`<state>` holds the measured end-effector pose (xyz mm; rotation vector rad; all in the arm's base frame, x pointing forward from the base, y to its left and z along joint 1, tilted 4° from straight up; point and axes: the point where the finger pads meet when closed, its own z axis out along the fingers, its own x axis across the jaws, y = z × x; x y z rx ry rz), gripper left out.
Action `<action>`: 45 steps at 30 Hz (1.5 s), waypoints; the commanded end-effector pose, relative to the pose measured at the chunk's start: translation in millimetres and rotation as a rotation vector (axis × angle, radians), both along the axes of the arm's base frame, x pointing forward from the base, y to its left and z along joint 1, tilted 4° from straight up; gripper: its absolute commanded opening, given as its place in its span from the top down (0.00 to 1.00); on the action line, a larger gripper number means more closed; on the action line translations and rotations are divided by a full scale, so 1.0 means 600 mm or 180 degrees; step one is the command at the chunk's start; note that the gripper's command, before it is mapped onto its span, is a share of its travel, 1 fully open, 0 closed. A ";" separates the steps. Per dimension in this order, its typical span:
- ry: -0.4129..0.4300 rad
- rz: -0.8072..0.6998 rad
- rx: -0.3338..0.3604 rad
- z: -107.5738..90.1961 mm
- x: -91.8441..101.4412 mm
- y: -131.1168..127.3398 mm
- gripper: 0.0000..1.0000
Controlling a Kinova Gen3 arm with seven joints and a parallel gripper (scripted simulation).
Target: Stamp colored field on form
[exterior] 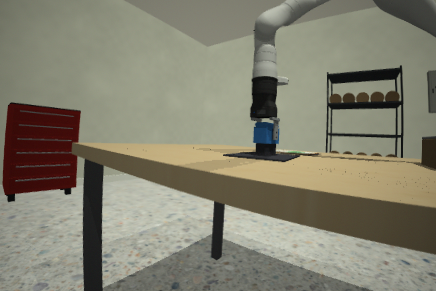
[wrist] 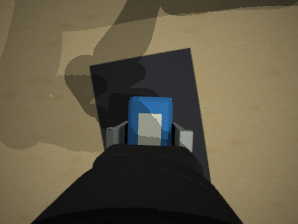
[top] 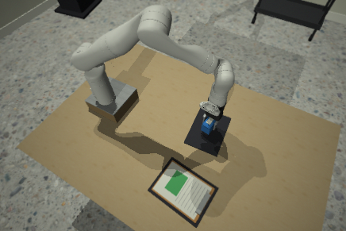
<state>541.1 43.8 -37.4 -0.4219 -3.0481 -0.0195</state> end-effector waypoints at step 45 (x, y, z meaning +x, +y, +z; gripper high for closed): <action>-0.0008 0.0000 0.0001 0.002 0.001 0.000 0.43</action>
